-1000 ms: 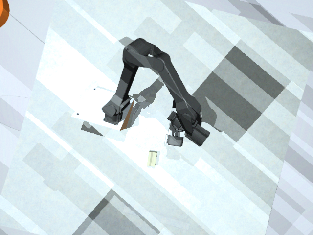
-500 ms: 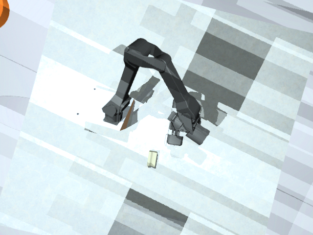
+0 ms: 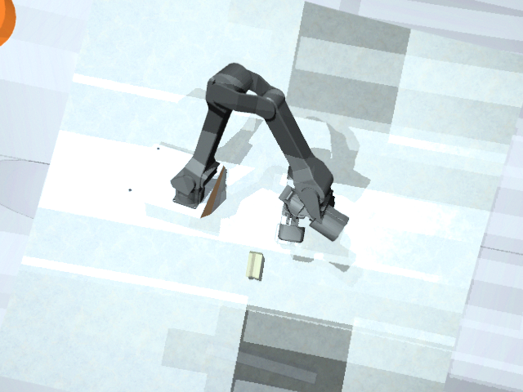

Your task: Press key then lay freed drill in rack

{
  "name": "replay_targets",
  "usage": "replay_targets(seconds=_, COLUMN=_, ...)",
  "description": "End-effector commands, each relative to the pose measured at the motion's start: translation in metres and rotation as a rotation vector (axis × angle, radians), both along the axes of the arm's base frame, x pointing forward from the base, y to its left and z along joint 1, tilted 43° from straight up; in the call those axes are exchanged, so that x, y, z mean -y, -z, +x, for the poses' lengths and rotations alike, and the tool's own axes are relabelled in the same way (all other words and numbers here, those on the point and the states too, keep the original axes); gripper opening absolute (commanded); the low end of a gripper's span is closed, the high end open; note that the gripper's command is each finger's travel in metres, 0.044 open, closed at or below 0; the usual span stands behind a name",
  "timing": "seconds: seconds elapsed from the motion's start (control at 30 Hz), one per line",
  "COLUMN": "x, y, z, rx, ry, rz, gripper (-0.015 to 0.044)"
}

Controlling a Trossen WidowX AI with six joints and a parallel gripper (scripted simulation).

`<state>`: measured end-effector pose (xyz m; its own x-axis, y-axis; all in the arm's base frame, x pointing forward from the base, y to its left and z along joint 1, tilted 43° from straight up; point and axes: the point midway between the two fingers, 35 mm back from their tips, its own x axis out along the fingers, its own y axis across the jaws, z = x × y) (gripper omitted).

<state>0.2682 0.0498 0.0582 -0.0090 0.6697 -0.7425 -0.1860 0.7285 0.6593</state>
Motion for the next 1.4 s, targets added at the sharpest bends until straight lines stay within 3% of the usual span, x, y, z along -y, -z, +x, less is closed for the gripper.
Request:
replay_targets(seconds=0.0, x=-0.0023, y=0.0006, z=-0.0037, rx=-0.011, ry=-0.004, rz=0.007, gripper=0.0000)
replay_targets(seconds=1.37, x=-0.0095, y=0.0102, z=-0.0032, rx=-0.011, ry=-0.004, rz=0.007, gripper=0.0000)
